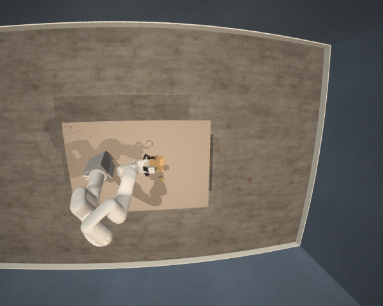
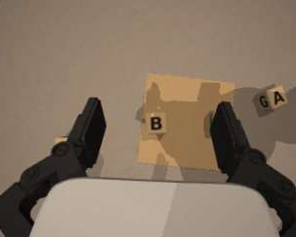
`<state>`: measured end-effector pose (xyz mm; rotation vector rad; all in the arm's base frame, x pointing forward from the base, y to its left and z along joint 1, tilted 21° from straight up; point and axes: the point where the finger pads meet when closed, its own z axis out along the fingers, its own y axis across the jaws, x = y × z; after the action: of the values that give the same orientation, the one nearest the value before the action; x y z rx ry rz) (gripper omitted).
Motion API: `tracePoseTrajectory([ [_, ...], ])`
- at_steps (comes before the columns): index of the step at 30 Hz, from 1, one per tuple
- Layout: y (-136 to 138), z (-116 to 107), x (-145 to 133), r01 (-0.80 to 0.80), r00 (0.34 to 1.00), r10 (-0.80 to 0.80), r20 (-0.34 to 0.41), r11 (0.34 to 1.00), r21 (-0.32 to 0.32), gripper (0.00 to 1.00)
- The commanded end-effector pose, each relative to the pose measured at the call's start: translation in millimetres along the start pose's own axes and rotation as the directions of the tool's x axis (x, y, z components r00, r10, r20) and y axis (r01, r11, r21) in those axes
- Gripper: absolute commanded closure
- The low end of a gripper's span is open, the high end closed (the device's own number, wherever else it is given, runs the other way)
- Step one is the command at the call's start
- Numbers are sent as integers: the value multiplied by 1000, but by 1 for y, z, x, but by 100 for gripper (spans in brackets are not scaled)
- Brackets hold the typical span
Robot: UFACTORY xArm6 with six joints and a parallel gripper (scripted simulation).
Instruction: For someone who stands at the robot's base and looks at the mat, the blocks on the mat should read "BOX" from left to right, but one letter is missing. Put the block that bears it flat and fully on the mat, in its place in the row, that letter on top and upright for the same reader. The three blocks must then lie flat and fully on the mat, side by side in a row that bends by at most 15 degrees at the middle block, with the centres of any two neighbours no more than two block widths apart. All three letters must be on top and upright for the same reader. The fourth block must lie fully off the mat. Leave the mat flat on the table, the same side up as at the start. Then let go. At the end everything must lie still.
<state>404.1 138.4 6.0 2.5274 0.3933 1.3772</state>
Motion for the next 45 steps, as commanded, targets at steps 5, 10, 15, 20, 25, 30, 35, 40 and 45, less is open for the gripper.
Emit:
tracePoseTrajectory([
  [5,0,0,1,-1,1000,1,-2,1000,0,0],
  [10,0,0,1,-1,1000,1,-2,1000,0,0],
  [15,0,0,1,-1,1000,1,-2,1000,0,0],
  [20,0,0,1,-1,1000,1,-2,1000,0,0],
  [25,0,0,1,-1,1000,1,-2,1000,0,0],
  [30,0,0,1,-1,1000,1,-2,1000,0,0],
  [35,19,3,5,-6,1000,6,-3,1000,4,0],
  [40,74,7,8,-6,1000,6,-3,1000,4,0],
  [45,95,6,7,-2,1000,2,-2,1000,1,0],
])
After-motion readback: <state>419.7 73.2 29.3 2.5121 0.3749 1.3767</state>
